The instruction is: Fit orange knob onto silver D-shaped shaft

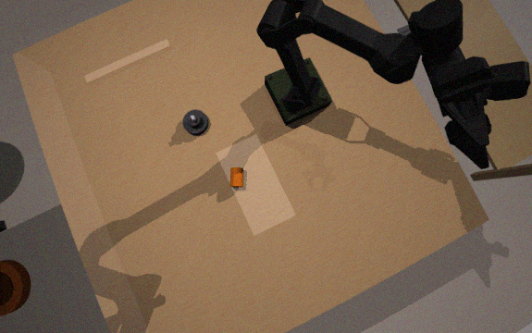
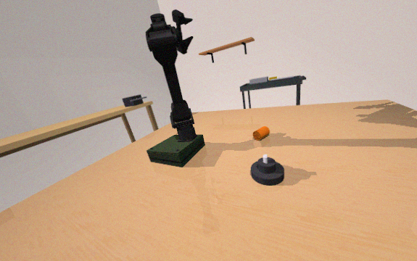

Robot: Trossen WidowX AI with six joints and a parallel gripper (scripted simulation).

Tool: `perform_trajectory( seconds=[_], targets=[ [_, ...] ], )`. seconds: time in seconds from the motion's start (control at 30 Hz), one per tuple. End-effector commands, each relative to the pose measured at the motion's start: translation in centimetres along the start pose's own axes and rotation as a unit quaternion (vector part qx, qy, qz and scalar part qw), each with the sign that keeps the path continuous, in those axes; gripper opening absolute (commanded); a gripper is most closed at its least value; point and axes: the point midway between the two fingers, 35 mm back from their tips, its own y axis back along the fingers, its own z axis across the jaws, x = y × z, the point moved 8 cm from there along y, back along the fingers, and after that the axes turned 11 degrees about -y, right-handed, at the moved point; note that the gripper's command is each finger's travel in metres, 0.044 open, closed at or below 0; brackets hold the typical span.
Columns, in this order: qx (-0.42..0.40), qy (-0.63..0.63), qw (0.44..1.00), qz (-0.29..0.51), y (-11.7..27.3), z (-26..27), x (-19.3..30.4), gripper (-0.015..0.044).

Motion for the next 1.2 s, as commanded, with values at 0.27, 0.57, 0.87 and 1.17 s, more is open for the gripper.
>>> perform_trajectory(
  seconds=[0.27,0.57,0.87,1.17],
  targets=[
    [-0.034,0.151,0.986,0.066,-7.3,3.9,6.5,0.0440],
    [-0.122,0.222,0.939,0.230,-12.9,4.1,18.6,0.0440],
    [-0.193,0.180,0.861,0.435,-13.2,0.3,31.2,0.0440],
    [-0.217,0.018,0.732,0.645,-7.8,-5.7,42.0,0.0440]
  ],
)
